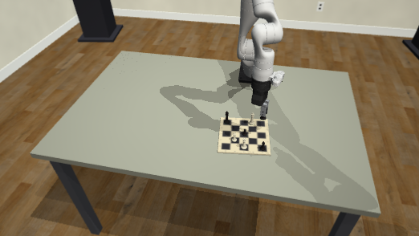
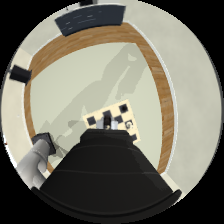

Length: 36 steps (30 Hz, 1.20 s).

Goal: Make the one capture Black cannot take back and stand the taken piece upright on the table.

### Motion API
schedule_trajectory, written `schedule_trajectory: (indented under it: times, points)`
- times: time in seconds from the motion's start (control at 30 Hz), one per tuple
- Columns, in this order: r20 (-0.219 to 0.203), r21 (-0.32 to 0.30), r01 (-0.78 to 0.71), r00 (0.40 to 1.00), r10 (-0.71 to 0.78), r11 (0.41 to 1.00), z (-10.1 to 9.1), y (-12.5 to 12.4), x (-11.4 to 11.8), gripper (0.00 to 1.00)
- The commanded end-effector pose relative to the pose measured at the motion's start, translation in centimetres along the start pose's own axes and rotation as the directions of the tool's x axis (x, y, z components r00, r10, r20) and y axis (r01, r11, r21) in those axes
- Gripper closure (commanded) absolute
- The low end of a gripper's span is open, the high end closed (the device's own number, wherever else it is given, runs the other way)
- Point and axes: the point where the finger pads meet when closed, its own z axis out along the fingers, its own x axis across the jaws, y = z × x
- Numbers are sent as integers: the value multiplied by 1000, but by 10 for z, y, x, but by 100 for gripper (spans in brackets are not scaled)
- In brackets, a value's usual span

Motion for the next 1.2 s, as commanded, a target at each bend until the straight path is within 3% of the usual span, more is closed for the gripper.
schedule_trajectory:
  times: [0.0, 0.3, 0.53, 0.8, 0.87, 1.17]
  points:
    - [-1, 1, 0, 1000, 0, 1000, 0, 0, 0, 100]
    - [-6, 3, 7, 1000, -7, 1000, -2, 3, 4, 100]
    - [-26, 11, 43, 999, -43, 999, -8, 23, 21, 100]
    - [-52, 13, 115, 992, -115, 993, -14, 74, 48, 100]
    - [-52, 13, 115, 992, -115, 993, -14, 74, 48, 100]
    - [-43, 3, 204, 978, -204, 979, -8, 148, 60, 100]
